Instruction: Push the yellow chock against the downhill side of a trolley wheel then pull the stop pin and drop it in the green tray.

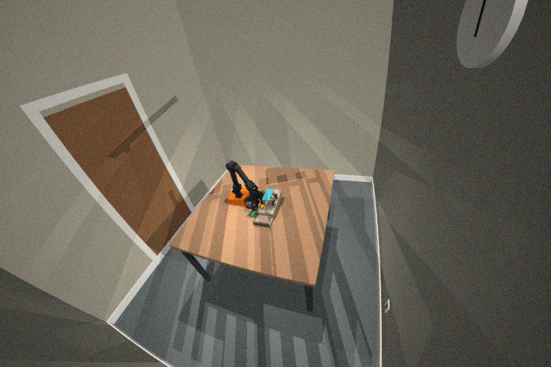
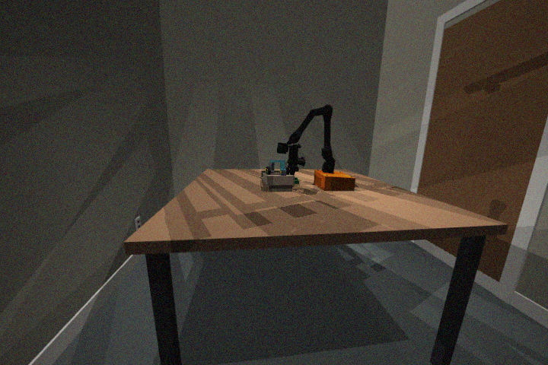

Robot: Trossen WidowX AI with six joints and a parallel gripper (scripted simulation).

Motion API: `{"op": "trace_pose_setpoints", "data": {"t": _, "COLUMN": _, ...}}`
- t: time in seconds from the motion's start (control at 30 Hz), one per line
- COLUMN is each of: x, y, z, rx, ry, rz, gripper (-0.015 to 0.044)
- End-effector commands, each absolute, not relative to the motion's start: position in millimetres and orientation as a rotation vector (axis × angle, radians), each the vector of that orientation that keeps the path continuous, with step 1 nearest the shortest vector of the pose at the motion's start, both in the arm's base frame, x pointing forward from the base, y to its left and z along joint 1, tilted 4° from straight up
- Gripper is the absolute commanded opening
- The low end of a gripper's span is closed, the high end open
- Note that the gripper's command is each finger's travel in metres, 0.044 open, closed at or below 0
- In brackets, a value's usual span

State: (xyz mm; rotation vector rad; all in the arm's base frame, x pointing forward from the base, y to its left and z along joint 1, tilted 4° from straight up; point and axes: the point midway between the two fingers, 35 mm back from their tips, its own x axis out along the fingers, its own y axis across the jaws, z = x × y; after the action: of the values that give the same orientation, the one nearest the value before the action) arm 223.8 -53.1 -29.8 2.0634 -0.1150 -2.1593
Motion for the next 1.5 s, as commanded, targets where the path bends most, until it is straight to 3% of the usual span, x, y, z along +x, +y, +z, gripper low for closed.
{"op": "trace_pose_setpoints", "data": {"t": 0.0, "x": 221.7, "y": -51.5, "z": -32.1, "rx": 2.061, "ry": -0.116, "rz": -2.166, "gripper": 0.019}}
{"op": "trace_pose_setpoints", "data": {"t": 0.63, "x": 218.6, "y": -47.8, "z": -36.5, "rx": 2.061, "ry": -0.115, "rz": -2.166, "gripper": 0.019}}
{"op": "trace_pose_setpoints", "data": {"t": 0.83, "x": 221.6, "y": -48.5, "z": -34.5, "rx": 2.067, "ry": -0.112, "rz": -2.16, "gripper": 0.034}}
{"op": "trace_pose_setpoints", "data": {"t": 1.27, "x": 218.7, "y": -48.1, "z": -9.8, "rx": 2.061, "ry": -0.115, "rz": -2.166, "gripper": 0.034}}
{"op": "trace_pose_setpoints", "data": {"t": 1.4, "x": 218.6, "y": -48.0, "z": 0.0, "rx": 2.061, "ry": -0.116, "rz": -2.166, "gripper": 0.044}}
{"op": "trace_pose_setpoints", "data": {"t": 1.47, "x": 218.5, "y": -48.0, "z": 5.6, "rx": 2.061, "ry": -0.116, "rz": -2.166, "gripper": 0.044}}
